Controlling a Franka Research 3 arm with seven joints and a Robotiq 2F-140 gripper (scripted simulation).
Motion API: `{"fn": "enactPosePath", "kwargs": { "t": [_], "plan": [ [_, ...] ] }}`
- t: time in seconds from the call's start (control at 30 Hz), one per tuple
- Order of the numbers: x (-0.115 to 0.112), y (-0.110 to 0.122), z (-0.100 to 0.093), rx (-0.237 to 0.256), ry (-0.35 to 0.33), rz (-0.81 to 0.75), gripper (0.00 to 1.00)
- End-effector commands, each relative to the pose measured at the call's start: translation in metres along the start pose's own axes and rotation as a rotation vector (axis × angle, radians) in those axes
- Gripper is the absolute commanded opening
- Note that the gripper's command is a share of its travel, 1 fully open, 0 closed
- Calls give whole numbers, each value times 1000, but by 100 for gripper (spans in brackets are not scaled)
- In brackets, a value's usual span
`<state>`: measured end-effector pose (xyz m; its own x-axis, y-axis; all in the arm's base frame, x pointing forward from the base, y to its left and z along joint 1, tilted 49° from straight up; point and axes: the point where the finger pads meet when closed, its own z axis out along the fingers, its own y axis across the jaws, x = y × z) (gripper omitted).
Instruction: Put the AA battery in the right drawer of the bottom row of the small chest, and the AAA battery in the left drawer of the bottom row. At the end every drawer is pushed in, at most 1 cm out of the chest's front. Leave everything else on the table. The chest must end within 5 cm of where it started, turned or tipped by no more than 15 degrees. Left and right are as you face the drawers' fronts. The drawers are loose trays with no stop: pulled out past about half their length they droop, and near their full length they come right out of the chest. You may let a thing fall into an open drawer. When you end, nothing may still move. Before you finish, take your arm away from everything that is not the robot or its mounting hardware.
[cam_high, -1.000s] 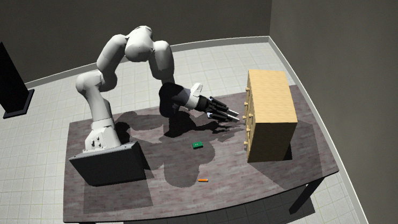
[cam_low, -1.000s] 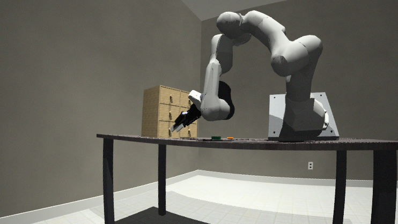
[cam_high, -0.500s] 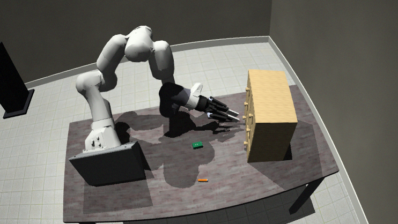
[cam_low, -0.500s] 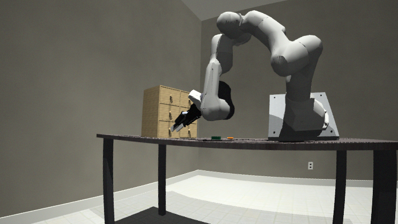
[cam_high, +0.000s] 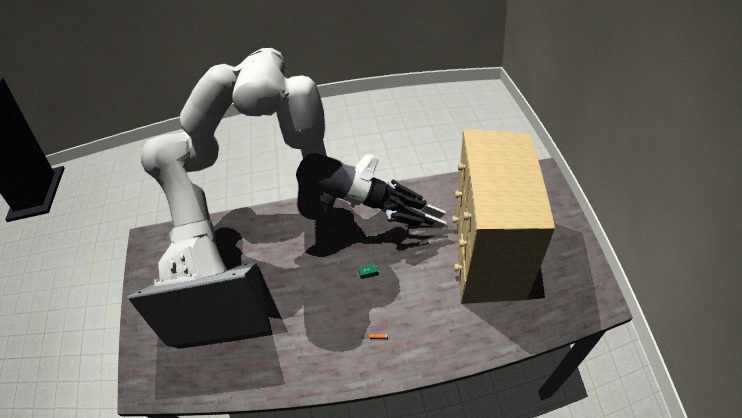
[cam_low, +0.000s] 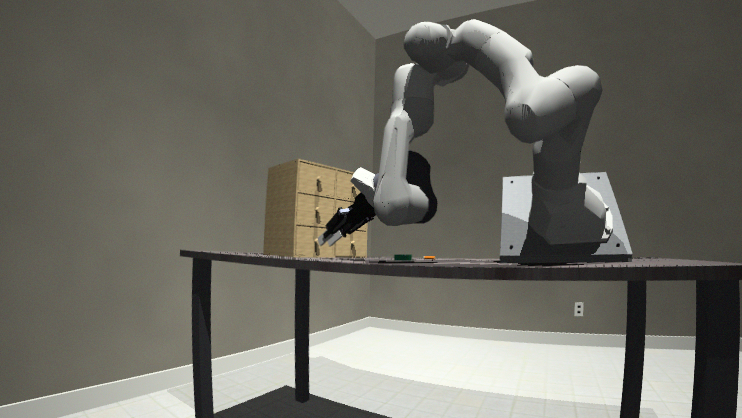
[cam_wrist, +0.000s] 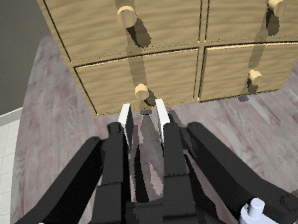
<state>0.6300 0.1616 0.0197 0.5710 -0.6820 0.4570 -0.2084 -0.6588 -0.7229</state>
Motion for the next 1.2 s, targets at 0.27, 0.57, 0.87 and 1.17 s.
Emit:
{"fn": "enactPosePath", "kwargs": {
  "t": [0.27, 0.57, 0.87, 1.17],
  "plan": [
    [7, 1, 8, -1, 3, -2, 20],
    [13, 1, 19, -1, 3, -2, 20],
    [19, 1, 28, -1, 3, -2, 20],
    [20, 1, 31, -1, 3, -2, 20]
  ]
}}
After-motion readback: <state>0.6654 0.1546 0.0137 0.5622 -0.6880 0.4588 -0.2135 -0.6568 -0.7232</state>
